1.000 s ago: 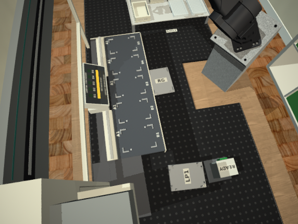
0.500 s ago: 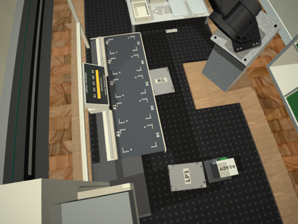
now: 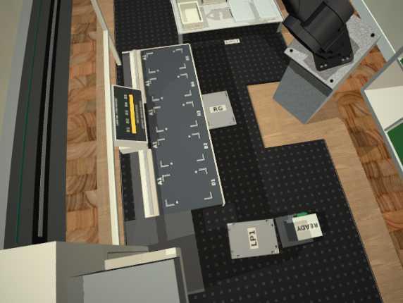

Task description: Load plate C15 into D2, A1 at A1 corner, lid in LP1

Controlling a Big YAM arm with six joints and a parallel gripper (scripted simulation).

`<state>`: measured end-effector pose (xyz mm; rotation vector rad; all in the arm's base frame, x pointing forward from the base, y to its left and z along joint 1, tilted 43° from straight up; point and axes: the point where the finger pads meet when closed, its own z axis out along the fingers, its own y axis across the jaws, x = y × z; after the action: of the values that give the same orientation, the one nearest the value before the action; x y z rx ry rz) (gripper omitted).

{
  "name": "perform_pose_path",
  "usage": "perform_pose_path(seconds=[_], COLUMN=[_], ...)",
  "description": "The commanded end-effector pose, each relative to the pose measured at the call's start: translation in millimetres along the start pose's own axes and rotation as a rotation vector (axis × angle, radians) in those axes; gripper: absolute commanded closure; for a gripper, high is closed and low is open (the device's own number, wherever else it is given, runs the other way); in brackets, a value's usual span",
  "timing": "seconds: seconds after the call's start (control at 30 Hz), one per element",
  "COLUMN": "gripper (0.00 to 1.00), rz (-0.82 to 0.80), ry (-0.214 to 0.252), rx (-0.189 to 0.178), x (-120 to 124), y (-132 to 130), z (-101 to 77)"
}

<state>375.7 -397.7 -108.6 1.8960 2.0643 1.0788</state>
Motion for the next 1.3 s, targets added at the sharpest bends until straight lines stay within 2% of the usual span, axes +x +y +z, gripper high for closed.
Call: perform_pose_path(seconds=[0.0, 0.1, 0.13, 0.27, 0.47, 0.57, 1.27], gripper=[0.0, 0.0, 0.0, 0.0, 0.0, 0.0, 0.0], rz=[-0.001, -0.001, 0.007, -0.015, -0.015, -0.019, -0.018], ry=[-0.038, -0.038, -0.068, -0.07, -0.07, -0.059, -0.059], rx=[-0.019, -0.019, -0.034, -0.032, -0.032, -0.027, -0.027], x=[-13, -13, -23, -22, -22, -20, -20], y=[11, 11, 18, 18, 18, 19, 19], z=[-20.0, -20.0, -43.7, -57.5, -57.5, -50.6, -50.5])
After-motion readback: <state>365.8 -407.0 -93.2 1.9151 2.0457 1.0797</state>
